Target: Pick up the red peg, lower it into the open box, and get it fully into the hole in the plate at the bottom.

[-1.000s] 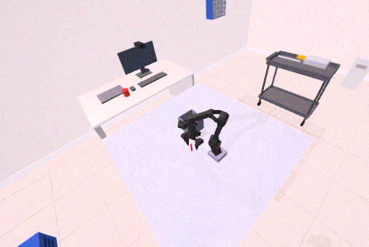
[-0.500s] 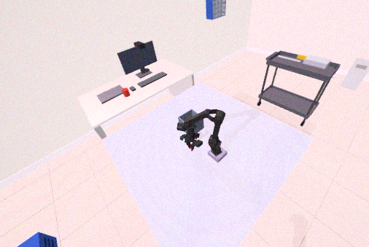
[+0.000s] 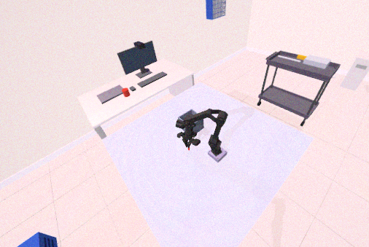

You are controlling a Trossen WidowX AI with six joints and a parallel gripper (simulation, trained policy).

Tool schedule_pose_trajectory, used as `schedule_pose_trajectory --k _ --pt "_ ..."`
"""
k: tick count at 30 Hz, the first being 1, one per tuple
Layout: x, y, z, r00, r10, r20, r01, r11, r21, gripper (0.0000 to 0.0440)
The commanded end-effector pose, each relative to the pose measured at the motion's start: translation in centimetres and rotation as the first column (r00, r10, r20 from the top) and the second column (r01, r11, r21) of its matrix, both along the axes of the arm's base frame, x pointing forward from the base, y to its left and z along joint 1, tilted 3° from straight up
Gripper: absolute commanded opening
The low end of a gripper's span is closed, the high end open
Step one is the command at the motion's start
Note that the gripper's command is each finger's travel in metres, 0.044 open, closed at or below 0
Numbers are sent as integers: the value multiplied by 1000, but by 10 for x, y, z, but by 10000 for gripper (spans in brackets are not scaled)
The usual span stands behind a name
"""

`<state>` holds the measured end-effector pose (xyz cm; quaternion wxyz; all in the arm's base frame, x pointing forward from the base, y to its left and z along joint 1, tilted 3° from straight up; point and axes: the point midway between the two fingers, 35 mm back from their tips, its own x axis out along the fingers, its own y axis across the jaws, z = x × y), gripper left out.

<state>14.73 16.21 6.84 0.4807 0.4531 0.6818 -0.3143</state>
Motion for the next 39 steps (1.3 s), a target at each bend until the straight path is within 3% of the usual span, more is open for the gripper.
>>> schedule_pose_trajectory --k 1,19,30,39 --pt "7 7 13 999 6 40 -7 999 47 0" --pt "39 -2 96 957 27 289 -65 990 122 0" --pt "66 -40 142 903 -14 429 -7 999 47 0" --pt "85 -78 152 894 -60 445 86 995 -40 0"
